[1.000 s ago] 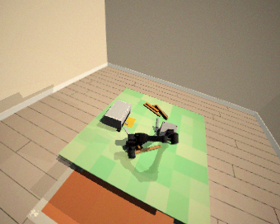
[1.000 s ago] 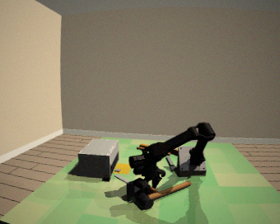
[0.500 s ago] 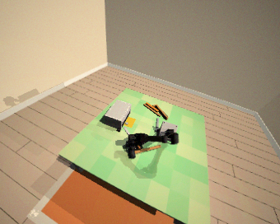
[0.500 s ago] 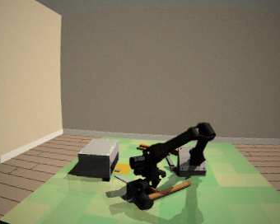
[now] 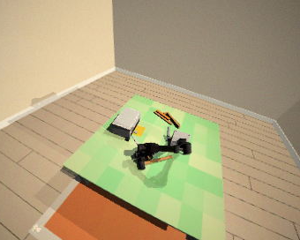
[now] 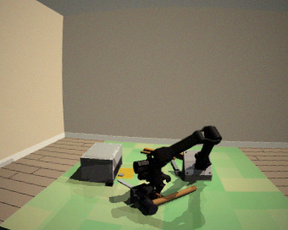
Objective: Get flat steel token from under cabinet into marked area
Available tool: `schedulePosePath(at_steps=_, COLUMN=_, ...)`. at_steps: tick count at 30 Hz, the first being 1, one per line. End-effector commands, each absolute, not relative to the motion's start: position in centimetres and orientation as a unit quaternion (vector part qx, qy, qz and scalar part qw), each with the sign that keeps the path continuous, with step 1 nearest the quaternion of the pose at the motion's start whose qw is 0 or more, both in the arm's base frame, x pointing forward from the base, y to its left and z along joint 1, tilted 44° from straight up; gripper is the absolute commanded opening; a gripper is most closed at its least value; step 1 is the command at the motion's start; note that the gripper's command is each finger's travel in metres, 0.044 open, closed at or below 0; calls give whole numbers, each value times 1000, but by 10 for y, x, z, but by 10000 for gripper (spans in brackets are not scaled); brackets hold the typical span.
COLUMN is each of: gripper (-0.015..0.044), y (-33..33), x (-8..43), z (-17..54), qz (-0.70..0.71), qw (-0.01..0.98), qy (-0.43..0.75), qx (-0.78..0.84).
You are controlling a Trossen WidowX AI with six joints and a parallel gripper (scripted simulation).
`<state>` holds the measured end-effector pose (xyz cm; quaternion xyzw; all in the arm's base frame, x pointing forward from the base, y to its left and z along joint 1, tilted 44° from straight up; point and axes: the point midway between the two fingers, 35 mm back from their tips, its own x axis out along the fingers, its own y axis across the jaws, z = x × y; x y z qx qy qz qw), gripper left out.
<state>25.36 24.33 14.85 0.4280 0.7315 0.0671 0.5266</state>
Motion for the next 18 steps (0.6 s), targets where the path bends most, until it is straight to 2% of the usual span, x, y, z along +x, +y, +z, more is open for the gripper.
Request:
schedulePosePath(at_steps=1, gripper=0, y=244, x=256, z=149, qz=70, qw=528, qy=730, qx=428)
schedulePosePath(at_steps=18, gripper=0, y=233, x=277, z=135, qz=70, qw=531, qy=730, qx=424)
